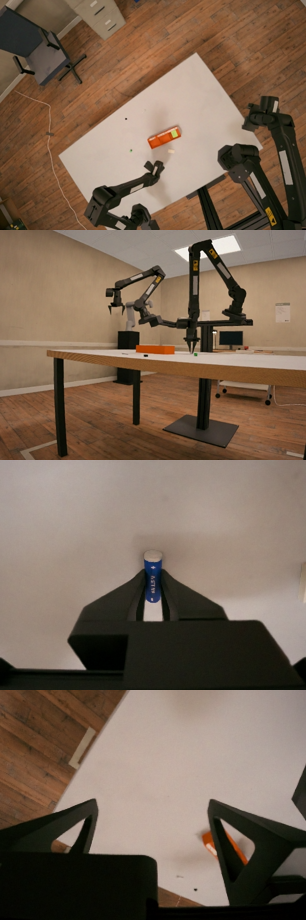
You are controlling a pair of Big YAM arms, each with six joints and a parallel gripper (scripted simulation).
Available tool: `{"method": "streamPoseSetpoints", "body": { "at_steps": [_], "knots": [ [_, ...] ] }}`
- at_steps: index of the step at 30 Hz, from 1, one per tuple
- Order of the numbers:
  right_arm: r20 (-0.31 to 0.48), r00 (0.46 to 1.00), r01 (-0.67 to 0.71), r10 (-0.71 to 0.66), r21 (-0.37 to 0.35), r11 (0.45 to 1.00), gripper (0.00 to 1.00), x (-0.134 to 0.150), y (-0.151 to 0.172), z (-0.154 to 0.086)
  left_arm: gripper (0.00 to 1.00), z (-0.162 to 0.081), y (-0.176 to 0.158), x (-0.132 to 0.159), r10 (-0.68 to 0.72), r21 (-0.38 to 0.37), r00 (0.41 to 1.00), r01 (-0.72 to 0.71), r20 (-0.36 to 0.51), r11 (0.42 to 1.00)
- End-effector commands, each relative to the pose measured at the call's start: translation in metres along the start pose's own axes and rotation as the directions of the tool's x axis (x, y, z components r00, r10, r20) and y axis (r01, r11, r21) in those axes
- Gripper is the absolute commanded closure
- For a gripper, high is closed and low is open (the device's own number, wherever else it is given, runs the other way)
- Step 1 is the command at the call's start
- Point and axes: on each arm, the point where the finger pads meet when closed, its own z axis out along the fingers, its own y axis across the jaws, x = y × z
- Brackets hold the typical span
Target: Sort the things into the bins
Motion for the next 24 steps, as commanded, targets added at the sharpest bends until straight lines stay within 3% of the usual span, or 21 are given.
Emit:
{"method": "streamPoseSetpoints", "body": {
  "at_steps": [1,24],
  "knots": [
    [0.003,1.0,-0.01,0.01,0.007,1.0,0.0,-0.0025,-0.002,-0.0025,0.91,-0.0017,0.001,-0.0003,0.002,0.002,1.0,-0.002,0.003,1.0],
    [0.003,1.0,-0.01,0.01,0.007,1.0,0.0,-0.0025,-0.002,-0.0025,0.91,-0.0017,0.0018,-0.0003,0.002,0.002,1.0,-0.002,0.003,1.0]
  ]
}}
